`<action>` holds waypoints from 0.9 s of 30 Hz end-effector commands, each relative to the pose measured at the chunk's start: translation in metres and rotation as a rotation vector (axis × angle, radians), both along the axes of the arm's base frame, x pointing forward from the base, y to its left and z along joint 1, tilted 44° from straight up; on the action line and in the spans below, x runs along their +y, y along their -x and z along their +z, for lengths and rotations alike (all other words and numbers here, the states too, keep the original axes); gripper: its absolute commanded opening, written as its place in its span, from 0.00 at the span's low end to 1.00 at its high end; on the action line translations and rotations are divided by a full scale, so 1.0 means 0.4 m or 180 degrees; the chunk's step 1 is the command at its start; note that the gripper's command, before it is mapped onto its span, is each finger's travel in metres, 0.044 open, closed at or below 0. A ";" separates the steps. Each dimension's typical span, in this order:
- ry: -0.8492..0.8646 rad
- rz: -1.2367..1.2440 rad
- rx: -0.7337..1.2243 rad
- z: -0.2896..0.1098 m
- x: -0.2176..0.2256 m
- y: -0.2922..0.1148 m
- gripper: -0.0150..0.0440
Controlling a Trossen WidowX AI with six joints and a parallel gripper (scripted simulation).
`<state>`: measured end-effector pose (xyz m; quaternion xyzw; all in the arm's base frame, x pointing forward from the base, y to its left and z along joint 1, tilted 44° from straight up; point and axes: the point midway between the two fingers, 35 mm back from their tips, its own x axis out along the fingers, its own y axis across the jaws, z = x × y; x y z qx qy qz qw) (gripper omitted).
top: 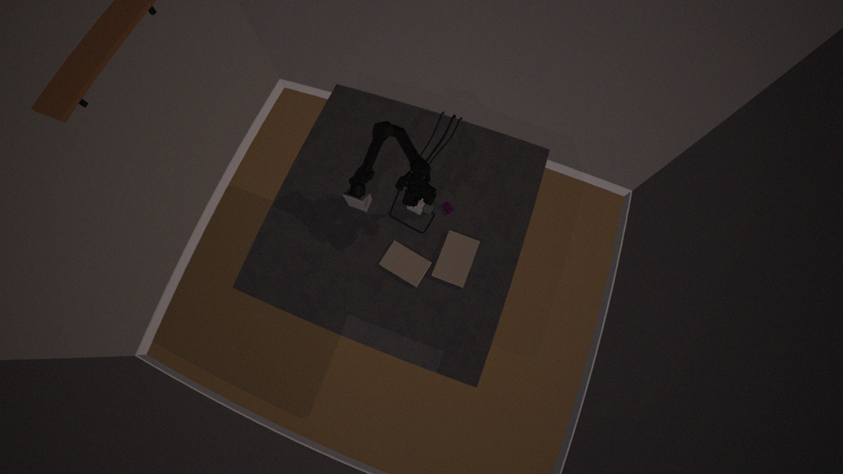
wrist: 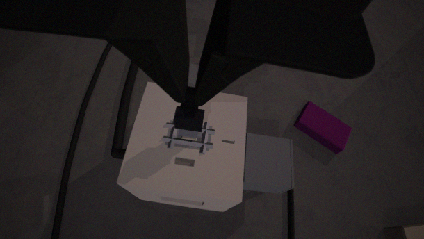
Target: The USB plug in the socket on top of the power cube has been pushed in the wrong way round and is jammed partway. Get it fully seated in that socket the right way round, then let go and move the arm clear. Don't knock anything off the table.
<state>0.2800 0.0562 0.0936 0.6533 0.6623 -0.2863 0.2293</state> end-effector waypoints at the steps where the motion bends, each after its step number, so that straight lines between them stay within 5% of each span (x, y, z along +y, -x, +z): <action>1: -0.0008 -0.0012 0.0007 -0.001 0.002 -0.001 0.25; 27: -0.0009 -0.0012 0.0007 -0.006 0.007 0.000 0.25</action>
